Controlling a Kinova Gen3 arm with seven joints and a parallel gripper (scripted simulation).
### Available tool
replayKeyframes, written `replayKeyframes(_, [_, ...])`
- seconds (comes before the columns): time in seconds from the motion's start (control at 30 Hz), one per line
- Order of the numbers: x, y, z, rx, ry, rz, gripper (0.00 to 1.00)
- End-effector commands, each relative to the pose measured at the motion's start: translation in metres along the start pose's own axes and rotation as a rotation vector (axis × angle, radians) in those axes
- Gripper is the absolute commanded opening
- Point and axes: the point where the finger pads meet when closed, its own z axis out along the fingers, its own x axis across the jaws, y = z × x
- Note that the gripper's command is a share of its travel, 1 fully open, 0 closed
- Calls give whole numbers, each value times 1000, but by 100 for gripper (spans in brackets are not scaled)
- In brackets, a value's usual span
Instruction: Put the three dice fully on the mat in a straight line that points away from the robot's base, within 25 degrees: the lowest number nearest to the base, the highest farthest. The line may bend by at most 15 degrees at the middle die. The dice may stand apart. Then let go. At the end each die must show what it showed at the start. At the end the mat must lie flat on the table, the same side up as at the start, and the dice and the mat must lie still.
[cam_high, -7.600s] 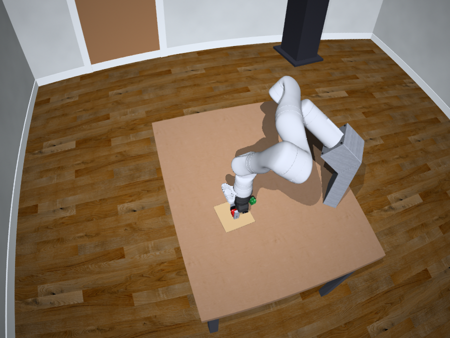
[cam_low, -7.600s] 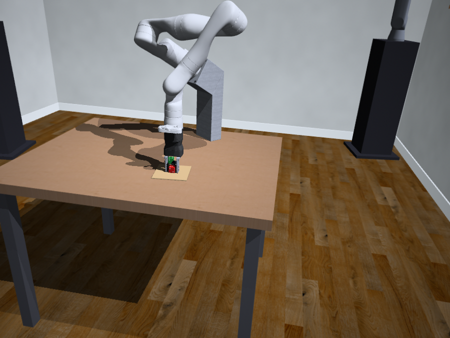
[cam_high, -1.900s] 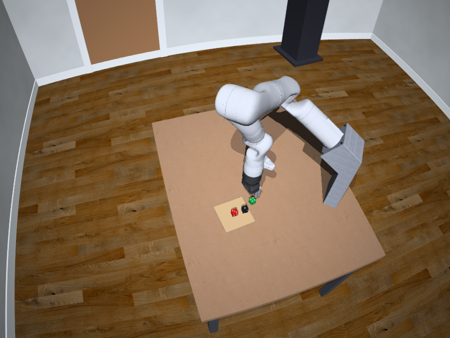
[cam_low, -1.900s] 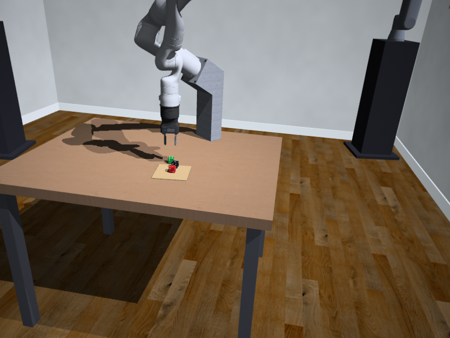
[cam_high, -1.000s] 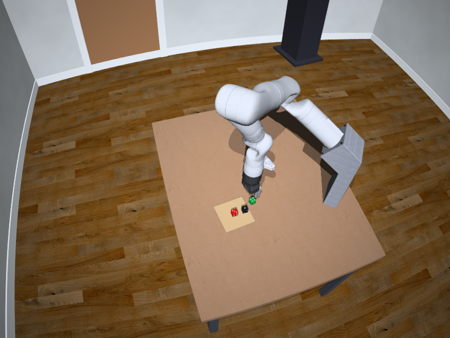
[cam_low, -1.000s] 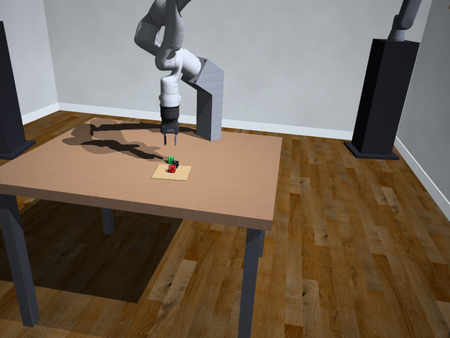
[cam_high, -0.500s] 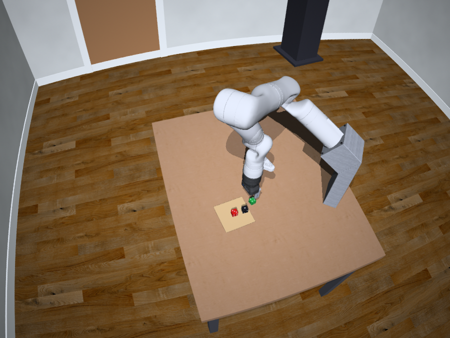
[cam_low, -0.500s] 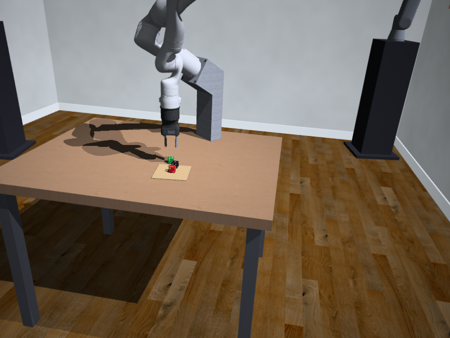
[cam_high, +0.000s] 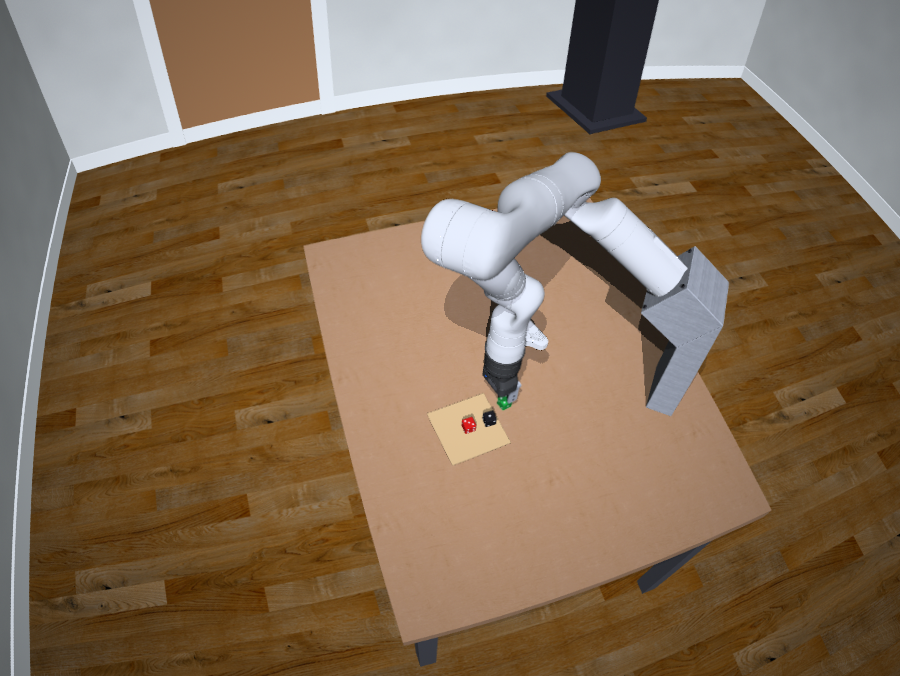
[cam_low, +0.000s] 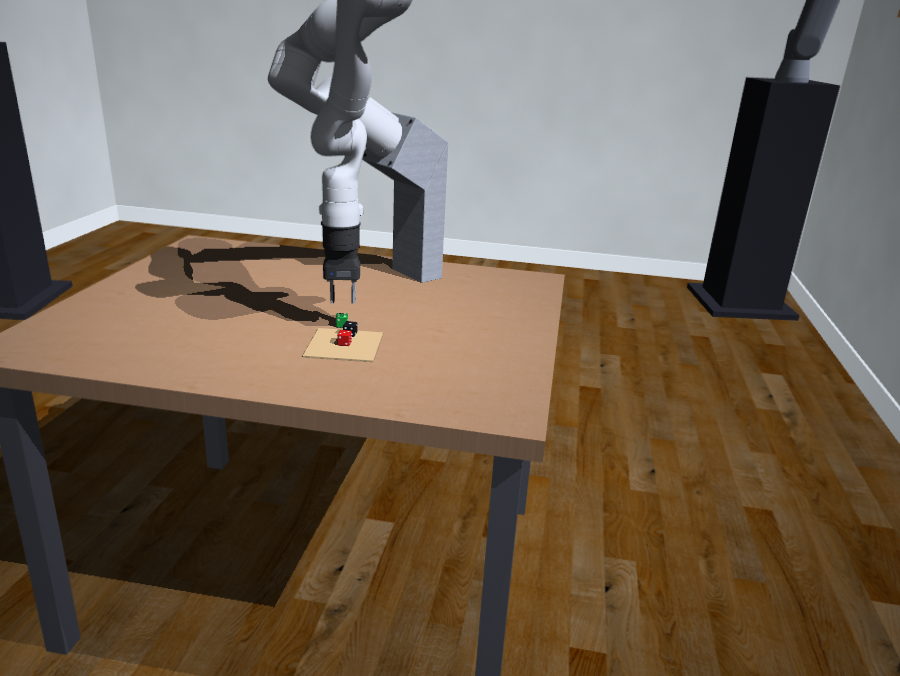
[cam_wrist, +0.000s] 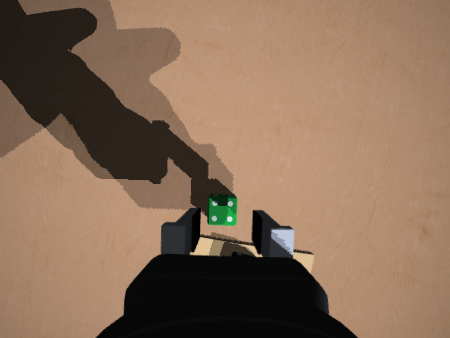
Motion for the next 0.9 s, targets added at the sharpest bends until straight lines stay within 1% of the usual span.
replayKeyframes(0.0, [-3,-4,5,9,-8,1,79])
replayKeyframes(0.47, [-3,-4,21,9,-8,1,79])
replayKeyframes(0.87, [-3,-5,25,9,-8,1,79])
